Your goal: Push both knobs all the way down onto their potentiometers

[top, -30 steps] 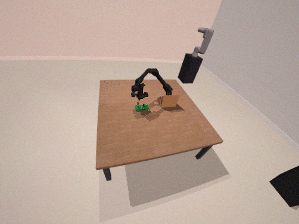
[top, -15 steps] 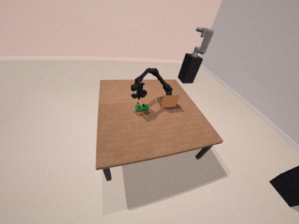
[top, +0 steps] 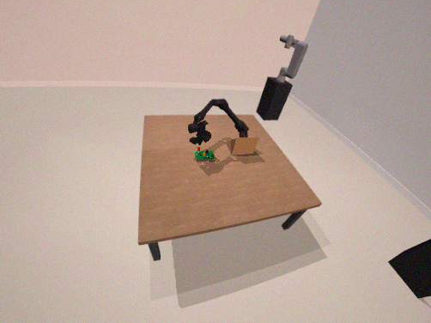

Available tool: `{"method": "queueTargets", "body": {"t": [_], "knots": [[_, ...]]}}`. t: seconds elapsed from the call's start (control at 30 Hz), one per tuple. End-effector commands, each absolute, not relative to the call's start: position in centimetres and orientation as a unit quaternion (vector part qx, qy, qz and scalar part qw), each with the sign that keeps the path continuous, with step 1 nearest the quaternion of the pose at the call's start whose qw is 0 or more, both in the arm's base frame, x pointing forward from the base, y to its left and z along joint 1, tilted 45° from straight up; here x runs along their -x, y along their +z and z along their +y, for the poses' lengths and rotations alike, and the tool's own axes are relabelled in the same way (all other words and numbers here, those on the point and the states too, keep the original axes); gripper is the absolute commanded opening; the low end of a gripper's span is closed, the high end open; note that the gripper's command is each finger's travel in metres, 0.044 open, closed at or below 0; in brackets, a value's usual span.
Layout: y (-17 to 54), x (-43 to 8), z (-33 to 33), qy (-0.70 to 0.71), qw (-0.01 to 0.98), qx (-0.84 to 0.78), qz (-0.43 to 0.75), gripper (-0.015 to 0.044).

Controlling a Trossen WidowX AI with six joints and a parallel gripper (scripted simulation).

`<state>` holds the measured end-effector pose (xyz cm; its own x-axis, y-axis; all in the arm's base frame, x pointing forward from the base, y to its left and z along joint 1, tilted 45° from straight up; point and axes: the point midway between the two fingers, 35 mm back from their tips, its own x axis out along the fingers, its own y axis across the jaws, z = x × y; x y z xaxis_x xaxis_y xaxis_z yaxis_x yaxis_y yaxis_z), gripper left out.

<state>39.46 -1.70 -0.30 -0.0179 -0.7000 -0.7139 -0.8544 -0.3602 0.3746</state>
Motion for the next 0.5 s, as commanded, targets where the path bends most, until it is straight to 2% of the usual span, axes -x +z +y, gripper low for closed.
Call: {"method": "queueTargets", "body": {"t": [0.0,0.47], "knots": [[-0.5,-39.5,-1.7,0.443,0.084,0.698,0.556,0.0000],[-1.8,-39.5,-3.1,0.443,0.084,0.698,0.556,0.0000]]}}
